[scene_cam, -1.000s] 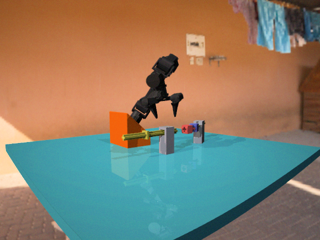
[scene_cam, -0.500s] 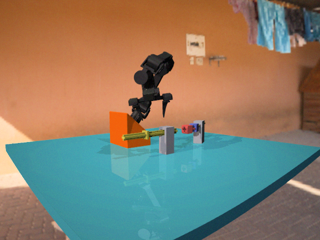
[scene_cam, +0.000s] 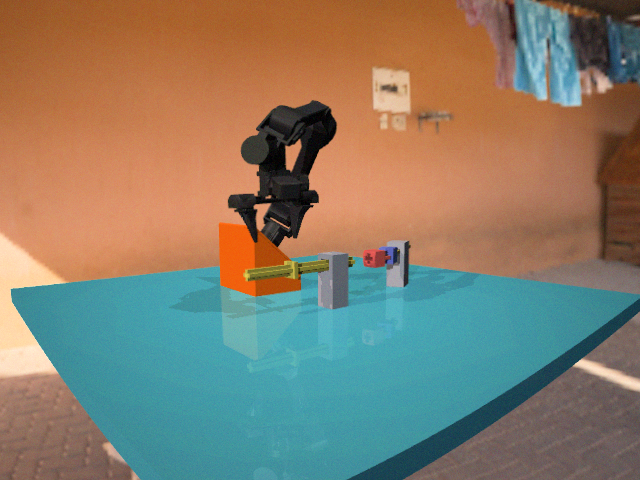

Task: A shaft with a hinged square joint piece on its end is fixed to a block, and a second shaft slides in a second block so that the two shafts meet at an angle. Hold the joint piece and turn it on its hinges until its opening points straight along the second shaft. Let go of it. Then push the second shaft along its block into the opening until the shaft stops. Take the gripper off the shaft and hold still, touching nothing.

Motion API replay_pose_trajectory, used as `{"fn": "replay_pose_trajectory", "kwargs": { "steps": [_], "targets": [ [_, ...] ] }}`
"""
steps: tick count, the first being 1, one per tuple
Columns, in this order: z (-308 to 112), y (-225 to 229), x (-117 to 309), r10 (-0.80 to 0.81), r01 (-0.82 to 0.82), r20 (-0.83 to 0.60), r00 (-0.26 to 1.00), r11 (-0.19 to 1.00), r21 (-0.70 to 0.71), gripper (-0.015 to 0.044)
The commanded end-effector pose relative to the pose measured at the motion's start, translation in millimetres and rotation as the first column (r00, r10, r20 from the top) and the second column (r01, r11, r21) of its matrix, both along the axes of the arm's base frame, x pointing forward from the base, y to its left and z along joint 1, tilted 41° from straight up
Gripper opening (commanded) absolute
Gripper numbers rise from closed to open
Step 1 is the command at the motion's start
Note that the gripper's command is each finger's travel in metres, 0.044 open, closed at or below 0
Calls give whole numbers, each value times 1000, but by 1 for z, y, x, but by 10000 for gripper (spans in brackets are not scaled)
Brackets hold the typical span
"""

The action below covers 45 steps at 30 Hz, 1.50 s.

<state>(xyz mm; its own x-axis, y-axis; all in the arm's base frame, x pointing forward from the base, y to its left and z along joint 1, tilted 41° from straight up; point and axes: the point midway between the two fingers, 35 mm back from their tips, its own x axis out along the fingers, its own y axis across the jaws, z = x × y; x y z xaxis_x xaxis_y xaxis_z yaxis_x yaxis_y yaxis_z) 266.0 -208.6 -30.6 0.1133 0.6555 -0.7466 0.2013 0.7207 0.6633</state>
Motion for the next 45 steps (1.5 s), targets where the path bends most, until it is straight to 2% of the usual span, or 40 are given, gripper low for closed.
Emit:
{"fn": "replay_pose_trajectory", "kwargs": {
  "steps": [1, 4, 10, 17, 24, 34, 45],
  "targets": [
    [-13, -13, -5, 100, -97, 64, 993, 994, -43, 440],
    [-18, -19, -7, 139, -134, 89, 986, 989, -61, 440],
    [-19, -18, -6, 122, -118, 76, 990, 991, -57, 440],
    [-27, -12, -5, -61, 59, -65, 996, 998, -30, 440],
    [-36, -6, -4, -242, 241, -211, 947, 970, -27, 440],
    [-48, 3, -2, -465, 481, -407, 787, 874, -67, 440],
    [-61, 14, -2, -634, 690, -582, 508, 705, -166, 440]
  ]
}}
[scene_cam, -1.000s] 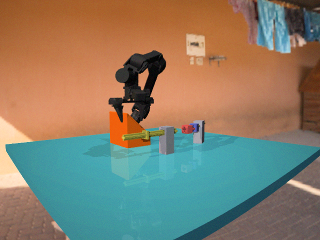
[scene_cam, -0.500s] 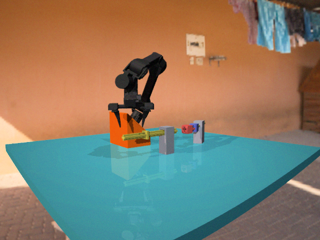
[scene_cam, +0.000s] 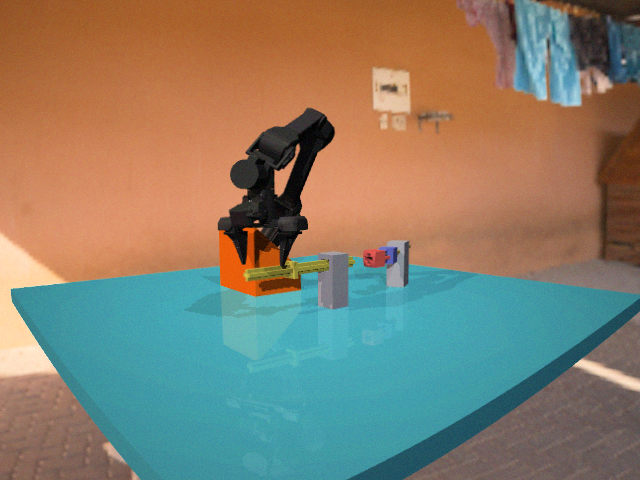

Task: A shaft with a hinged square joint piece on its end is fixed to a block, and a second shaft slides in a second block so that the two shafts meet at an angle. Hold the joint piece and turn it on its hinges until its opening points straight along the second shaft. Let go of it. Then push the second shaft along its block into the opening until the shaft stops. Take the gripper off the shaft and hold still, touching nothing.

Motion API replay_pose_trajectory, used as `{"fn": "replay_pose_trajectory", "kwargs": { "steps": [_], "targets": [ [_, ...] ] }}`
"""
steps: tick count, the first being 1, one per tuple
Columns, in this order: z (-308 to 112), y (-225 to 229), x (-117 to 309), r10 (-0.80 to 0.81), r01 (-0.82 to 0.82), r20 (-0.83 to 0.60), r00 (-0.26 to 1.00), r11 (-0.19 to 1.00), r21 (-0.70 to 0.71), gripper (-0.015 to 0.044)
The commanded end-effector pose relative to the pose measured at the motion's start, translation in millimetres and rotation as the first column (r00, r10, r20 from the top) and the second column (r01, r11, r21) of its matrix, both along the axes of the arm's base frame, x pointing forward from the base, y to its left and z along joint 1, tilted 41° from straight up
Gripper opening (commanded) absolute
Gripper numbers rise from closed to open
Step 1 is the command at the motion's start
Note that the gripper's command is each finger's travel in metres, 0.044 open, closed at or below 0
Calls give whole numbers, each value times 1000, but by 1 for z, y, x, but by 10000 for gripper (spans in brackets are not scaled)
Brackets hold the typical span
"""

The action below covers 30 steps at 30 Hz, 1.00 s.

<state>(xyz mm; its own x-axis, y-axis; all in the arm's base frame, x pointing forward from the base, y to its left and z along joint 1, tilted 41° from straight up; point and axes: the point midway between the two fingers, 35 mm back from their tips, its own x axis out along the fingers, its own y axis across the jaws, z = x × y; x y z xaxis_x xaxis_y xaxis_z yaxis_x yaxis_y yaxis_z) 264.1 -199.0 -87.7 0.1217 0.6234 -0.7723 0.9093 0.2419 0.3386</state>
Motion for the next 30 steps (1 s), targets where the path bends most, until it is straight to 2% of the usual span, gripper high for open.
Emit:
{"fn": "replay_pose_trajectory", "kwargs": {
  "steps": [1, 11, 30],
  "targets": [
    [-5, 5, 0, -98, 100, -77, 992, 995, 17, 440],
    [-15, 15, 0, -328, 345, -271, 905, 938, 15, 440],
    [-31, 29, 4, -332, 349, -274, 902, 937, 15, 440]
  ]
}}
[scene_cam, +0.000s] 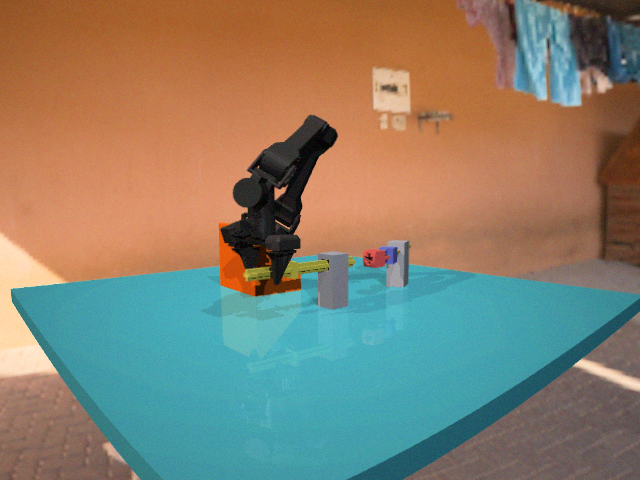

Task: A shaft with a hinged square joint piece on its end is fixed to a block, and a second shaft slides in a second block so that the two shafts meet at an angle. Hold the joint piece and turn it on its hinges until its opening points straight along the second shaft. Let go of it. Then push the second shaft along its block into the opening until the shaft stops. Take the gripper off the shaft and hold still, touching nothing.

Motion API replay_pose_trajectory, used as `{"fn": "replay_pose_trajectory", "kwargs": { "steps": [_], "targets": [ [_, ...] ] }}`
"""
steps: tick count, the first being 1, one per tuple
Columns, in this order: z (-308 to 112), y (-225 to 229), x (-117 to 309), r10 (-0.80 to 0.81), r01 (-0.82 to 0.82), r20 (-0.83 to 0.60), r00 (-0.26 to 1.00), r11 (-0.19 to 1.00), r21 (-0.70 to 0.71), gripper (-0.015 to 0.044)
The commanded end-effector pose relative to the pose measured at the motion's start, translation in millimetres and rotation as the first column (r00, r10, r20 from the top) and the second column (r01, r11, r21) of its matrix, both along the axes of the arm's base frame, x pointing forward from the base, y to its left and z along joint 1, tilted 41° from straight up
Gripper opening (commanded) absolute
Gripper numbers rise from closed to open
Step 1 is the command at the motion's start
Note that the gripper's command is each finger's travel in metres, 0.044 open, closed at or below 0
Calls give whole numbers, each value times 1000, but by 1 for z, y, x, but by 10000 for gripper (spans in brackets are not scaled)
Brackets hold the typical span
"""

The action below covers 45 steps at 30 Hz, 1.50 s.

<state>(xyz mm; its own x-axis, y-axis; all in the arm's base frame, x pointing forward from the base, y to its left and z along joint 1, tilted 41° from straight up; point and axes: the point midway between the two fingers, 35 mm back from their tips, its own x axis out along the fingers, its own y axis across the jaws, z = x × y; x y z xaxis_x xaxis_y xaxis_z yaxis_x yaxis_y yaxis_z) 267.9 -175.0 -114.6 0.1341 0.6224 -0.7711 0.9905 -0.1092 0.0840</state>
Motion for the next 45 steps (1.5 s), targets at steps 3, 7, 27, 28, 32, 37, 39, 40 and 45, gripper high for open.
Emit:
{"fn": "replay_pose_trajectory", "kwargs": {
  "steps": [3, 7, 27, 28, 32, 37, 39, 40, 45],
  "targets": [
    [-8, 8, 1, -2, 3, -4, 1000, 1000, 8, 440],
    [-11, 11, 1, -2, 2, -4, 1000, 1000, 8, 440],
    [-11, 11, 1, -2, 2, -4, 1000, 1000, 8, 102],
    [-11, 11, 1, -2, 2, -4, 1000, 1000, 8, 102],
    [-11, 11, 1, -2, 2, -4, 1000, 1000, 8, 69],
    [-11, 11, 1, -2, 2, -4, 1000, 1000, 8, 67],
    [-11, 11, 1, -1, 1, -3, 1000, 1000, 6, 67],
    [-11, 10, 1, -1, 1, -2, 1000, 1000, 5, 67],
    [-11, 10, 1, -1, 1, -2, 1000, 1000, 5, 67]
  ]
}}
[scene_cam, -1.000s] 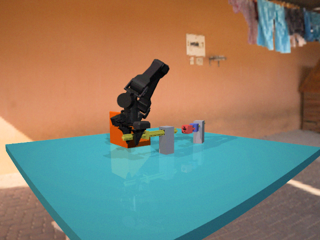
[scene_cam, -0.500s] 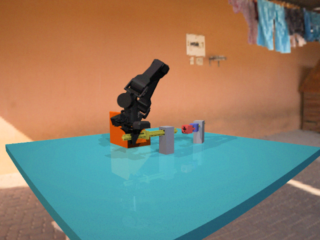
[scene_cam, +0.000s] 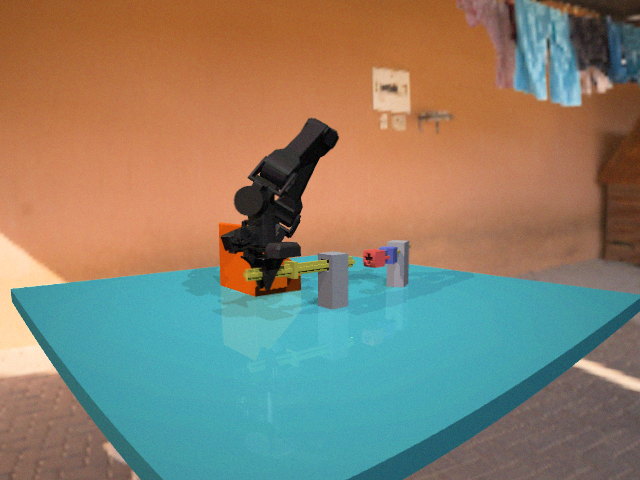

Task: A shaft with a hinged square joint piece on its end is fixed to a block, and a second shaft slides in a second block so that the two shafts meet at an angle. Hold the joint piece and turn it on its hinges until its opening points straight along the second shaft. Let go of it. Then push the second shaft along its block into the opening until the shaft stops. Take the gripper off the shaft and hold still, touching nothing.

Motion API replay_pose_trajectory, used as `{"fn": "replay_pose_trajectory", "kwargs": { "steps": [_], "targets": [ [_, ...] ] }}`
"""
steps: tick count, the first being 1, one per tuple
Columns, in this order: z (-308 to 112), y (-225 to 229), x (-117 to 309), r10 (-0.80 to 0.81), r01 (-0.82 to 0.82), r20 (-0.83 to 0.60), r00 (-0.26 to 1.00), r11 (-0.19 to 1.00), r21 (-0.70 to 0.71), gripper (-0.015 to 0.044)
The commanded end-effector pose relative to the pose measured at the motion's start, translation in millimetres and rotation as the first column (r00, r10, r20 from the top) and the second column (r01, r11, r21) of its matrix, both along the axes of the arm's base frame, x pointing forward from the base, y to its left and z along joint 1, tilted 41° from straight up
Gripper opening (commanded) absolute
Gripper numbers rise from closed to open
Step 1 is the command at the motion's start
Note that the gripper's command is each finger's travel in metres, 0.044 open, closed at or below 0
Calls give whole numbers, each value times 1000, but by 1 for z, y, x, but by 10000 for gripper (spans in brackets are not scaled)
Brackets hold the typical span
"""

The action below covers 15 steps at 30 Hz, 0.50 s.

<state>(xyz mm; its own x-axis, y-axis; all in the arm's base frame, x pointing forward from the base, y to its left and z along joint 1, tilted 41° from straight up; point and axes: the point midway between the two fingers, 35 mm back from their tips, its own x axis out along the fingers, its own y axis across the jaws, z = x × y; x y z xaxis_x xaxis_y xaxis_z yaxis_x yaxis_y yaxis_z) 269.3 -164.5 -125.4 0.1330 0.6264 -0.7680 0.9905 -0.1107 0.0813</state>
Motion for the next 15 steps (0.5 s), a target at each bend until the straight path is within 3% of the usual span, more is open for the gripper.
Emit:
{"fn": "replay_pose_trajectory", "kwargs": {
  "steps": [1, 15],
  "targets": [
    [0, 0, 0, 0, 0, 0, 1000, 1000, 0, 67],
    [0, 0, 0, 7, -7, -9, 1000, 1000, 1, 54]
  ]
}}
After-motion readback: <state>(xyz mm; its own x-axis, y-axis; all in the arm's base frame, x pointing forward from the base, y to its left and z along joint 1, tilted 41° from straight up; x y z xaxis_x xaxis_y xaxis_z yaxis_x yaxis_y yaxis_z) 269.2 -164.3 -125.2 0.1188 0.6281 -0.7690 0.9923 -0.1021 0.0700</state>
